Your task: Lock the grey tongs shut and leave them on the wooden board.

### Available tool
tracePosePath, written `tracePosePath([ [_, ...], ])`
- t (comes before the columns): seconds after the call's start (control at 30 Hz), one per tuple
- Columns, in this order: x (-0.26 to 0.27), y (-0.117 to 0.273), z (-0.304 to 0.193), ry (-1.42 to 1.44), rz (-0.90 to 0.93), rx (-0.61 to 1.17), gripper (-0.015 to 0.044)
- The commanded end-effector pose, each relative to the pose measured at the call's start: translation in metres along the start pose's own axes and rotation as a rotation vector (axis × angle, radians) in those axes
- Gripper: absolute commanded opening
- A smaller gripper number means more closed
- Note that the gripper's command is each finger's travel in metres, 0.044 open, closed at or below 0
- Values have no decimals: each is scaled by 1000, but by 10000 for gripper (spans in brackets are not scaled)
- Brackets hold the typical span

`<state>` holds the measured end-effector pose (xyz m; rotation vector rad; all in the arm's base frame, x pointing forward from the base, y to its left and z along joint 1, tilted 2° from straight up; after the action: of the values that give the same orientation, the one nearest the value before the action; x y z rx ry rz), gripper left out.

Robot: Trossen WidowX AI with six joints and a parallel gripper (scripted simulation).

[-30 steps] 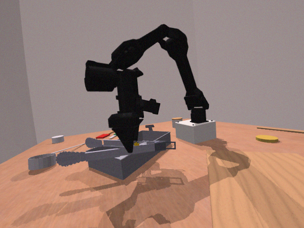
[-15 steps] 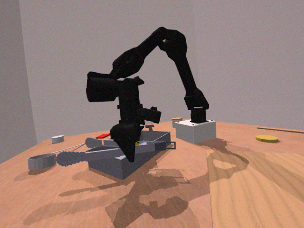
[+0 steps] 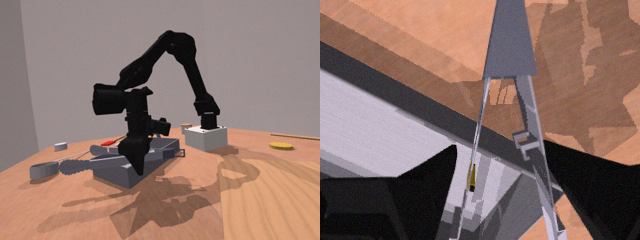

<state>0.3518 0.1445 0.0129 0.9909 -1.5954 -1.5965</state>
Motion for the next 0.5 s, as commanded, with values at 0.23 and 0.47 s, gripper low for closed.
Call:
tracePosePath([
  [0.23,0,1,0,0,-1,1,216],
  [0.47,0,1,0,0,-1,1,170],
])
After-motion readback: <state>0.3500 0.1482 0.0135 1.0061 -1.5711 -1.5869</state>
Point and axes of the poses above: the point midway between the two fingers, 35 mm back from their tips, its own y axis back along the fingers, its own x axis across the jaws, z = x × y, the point moved 1 cm from there along y, back along the fingers, and after that the axes turned 11 degrees about -y, right-handed, at the moved point
